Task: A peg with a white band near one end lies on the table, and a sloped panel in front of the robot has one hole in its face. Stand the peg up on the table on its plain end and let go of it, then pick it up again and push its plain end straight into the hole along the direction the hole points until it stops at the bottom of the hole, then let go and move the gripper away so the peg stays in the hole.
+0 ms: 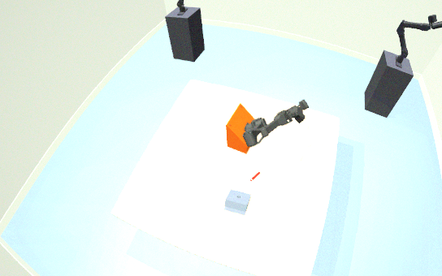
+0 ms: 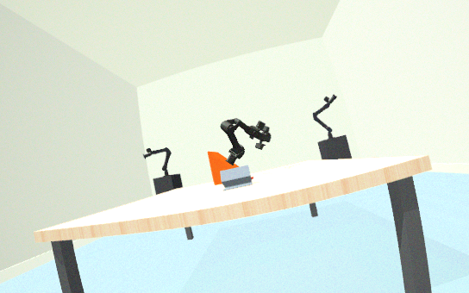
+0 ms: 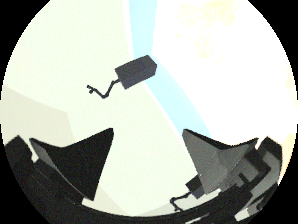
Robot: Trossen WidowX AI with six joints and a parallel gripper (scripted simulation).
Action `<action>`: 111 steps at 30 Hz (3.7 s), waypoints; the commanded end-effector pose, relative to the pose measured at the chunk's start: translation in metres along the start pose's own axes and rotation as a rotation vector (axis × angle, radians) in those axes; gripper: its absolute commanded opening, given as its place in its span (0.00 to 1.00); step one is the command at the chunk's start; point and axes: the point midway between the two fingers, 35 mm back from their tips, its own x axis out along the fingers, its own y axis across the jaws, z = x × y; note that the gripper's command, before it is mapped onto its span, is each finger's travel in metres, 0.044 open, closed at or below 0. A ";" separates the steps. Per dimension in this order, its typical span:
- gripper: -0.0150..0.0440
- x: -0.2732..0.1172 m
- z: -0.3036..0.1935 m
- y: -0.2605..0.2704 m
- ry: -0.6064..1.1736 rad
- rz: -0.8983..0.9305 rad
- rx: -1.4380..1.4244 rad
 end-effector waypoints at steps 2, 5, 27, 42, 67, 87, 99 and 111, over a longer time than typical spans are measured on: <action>1.00 0.001 0.004 -0.002 -0.013 -0.014 -0.013; 1.00 0.006 0.023 -0.011 -0.067 -0.078 -0.059; 1.00 -0.046 0.188 -0.106 -0.483 -0.649 -0.132; 1.00 -0.168 0.261 -0.156 -0.738 -0.940 0.094; 1.00 -0.400 0.215 -0.198 -1.059 -0.866 0.737; 1.00 -0.439 0.191 -0.210 -1.168 -0.740 0.840; 1.00 -0.436 0.201 -0.227 -1.169 -0.742 0.840; 1.00 -0.430 0.210 -0.243 -1.170 -0.738 0.839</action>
